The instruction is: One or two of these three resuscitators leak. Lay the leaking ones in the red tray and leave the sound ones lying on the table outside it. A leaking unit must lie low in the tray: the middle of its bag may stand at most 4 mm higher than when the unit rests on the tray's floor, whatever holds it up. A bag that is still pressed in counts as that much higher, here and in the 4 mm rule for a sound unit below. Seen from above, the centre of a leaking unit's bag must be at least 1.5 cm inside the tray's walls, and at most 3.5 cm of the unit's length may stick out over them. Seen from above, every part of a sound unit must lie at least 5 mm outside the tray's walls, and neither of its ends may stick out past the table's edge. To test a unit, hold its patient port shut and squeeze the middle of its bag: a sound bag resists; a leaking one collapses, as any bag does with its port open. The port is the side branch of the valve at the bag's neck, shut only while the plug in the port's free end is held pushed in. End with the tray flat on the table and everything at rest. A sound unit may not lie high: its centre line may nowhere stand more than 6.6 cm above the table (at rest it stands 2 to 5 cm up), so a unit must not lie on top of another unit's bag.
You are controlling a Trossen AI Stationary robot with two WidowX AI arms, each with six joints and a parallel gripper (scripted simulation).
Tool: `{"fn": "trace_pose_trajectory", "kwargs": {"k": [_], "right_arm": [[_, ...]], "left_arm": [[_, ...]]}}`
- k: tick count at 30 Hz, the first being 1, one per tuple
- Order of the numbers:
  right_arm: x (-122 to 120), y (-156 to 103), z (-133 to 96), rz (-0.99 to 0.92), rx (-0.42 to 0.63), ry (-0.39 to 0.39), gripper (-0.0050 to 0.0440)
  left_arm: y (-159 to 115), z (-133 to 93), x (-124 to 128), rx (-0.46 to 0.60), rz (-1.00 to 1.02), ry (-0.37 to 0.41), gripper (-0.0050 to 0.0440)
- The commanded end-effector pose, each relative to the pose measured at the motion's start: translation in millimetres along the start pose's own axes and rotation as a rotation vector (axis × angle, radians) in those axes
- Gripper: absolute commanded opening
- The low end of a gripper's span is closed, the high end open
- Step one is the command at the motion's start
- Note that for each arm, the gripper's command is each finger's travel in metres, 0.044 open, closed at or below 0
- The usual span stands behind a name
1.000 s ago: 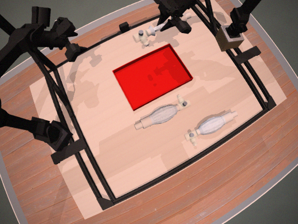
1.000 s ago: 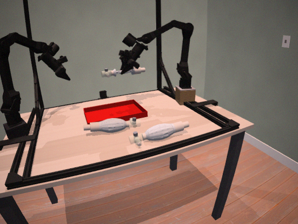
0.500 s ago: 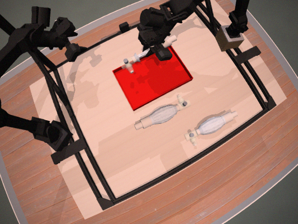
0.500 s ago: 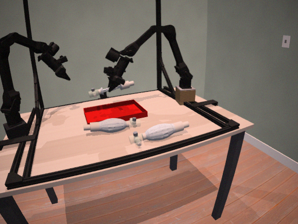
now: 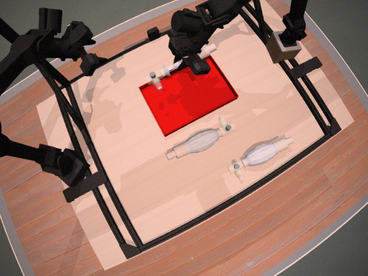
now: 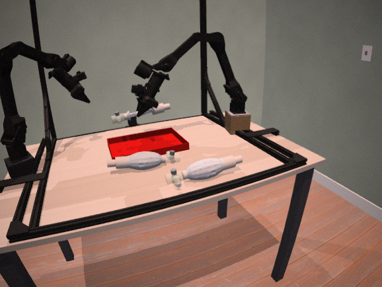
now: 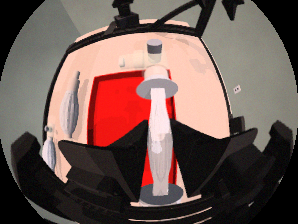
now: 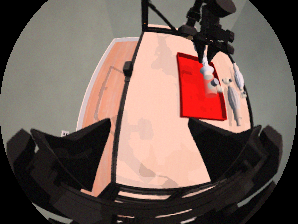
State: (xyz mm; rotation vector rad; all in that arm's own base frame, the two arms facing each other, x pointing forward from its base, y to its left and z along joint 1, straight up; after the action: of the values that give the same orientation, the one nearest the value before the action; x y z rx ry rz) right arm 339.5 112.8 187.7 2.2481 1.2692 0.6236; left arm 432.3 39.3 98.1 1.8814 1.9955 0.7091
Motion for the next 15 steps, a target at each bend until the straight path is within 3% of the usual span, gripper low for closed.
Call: {"fn": "trace_pose_trajectory", "kwargs": {"k": [1,2,3,6,15], "right_arm": [[0.0,0.1,0.3,0.001,0.0,0.0,0.044],[0.0,0.1,0.3,0.001,0.0,0.0,0.044],[0.0,0.3,-0.1,0.002,-0.001,0.001,0.044],[0.0,0.3,-0.1,0.002,-0.001,0.001,0.044],[0.0,0.3,-0.1,0.002,-0.001,0.001,0.044]], "left_arm": [[6.4,-2.1,0.9,-0.02,0.0,0.0,0.0],[6.4,-2.1,0.9,-0.02,0.0,0.0,0.0],[-34.8,59.0,-7.8,-0.003,-0.001,0.0,0.0],[-44.2,75.2,-10.0,-0.003,-0.001,0.0,0.0],[-45.5,76.7,-10.2,-0.003,-0.001,0.0,0.0]]}}
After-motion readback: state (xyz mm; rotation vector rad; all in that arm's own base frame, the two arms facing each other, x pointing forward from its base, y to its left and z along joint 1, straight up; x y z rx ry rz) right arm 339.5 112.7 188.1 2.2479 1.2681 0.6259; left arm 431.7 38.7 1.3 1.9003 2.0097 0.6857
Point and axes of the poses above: on each arm, the point midway between the two fingers, 35 mm back from their tips, its own z axis out along the fingers, its own x axis across the jaws, y = z × x, the point moved 5 cm from there along -z, back along the fingers, and after that the axes turned 11 degrees about z, right-handed, at the moved point
